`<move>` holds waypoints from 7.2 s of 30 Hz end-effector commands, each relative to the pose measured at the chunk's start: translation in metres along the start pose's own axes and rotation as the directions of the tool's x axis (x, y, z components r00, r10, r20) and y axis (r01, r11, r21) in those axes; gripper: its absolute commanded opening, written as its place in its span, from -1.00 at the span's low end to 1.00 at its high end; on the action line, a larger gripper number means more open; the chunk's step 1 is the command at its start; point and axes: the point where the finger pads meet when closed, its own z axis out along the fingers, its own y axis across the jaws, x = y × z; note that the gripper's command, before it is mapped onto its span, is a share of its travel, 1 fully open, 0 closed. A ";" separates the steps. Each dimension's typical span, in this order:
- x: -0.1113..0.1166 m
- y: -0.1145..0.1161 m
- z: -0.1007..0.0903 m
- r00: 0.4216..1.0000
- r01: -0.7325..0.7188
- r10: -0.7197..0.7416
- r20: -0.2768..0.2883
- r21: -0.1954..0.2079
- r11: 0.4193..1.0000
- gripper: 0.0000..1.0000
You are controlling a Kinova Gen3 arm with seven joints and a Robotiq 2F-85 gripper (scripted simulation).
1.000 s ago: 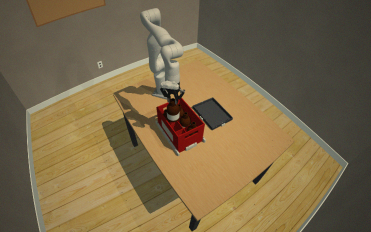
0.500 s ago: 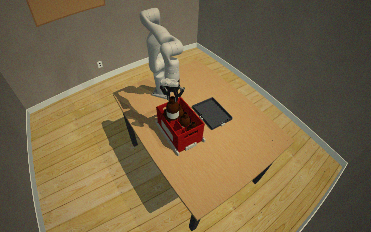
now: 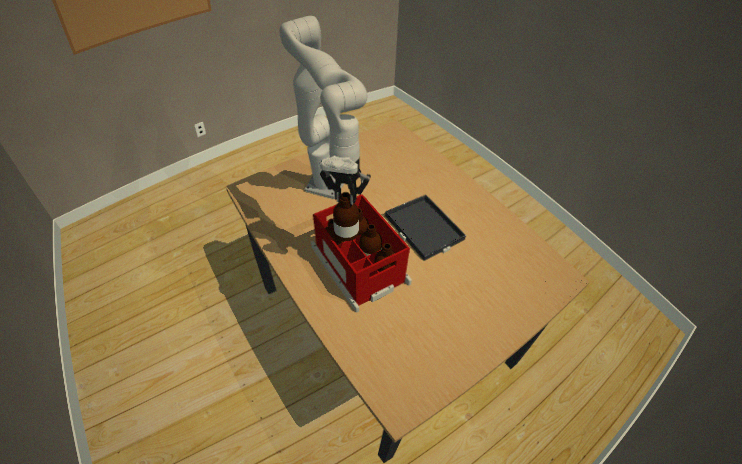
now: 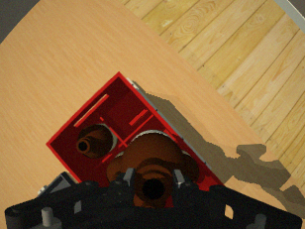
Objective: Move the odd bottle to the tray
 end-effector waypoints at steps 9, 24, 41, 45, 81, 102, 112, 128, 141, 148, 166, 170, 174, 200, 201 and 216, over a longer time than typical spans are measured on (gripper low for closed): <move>0.000 0.000 -0.001 1.000 0.000 0.000 -0.001 0.001 1.000 -1.00; 0.000 0.000 -0.001 1.000 0.000 0.000 -0.001 0.001 1.000 -1.00; 0.000 0.000 -0.001 1.000 0.000 0.000 -0.001 0.001 1.000 -1.00; 0.000 -0.001 -0.001 1.000 0.000 0.000 -0.001 0.001 1.000 -1.00; -0.011 -0.010 -0.001 1.000 0.000 0.000 -0.001 0.001 1.000 -1.00; -0.026 -0.022 -0.001 1.000 0.000 0.000 -0.001 0.001 1.000 -1.00; -0.035 -0.031 -0.001 1.000 0.000 0.000 -0.001 0.001 1.000 -1.00; -0.053 -0.046 -0.001 1.000 0.000 0.000 -0.001 0.001 1.000 -1.00; -0.069 -0.060 -0.001 1.000 0.000 0.000 -0.001 0.001 1.000 -1.00; -0.080 -0.069 -0.001 1.000 0.000 0.000 -0.001 0.001 1.000 -1.00; -0.107 -0.092 -0.001 1.000 0.000 0.000 -0.001 0.001 1.000 -1.00; -0.113 -0.097 -0.001 1.000 0.000 0.000 -0.001 0.001 1.000 -1.00; -0.118 -0.101 -0.001 1.000 0.000 0.000 -0.001 0.001 1.000 -1.00; -0.161 -0.139 -0.001 1.000 0.000 0.000 -0.001 0.001 1.000 -1.00; -0.163 -0.140 -0.001 1.000 0.000 0.000 -0.001 0.001 1.000 -1.00; -0.186 -0.160 -0.001 1.000 0.000 0.000 -0.001 0.001 1.000 -1.00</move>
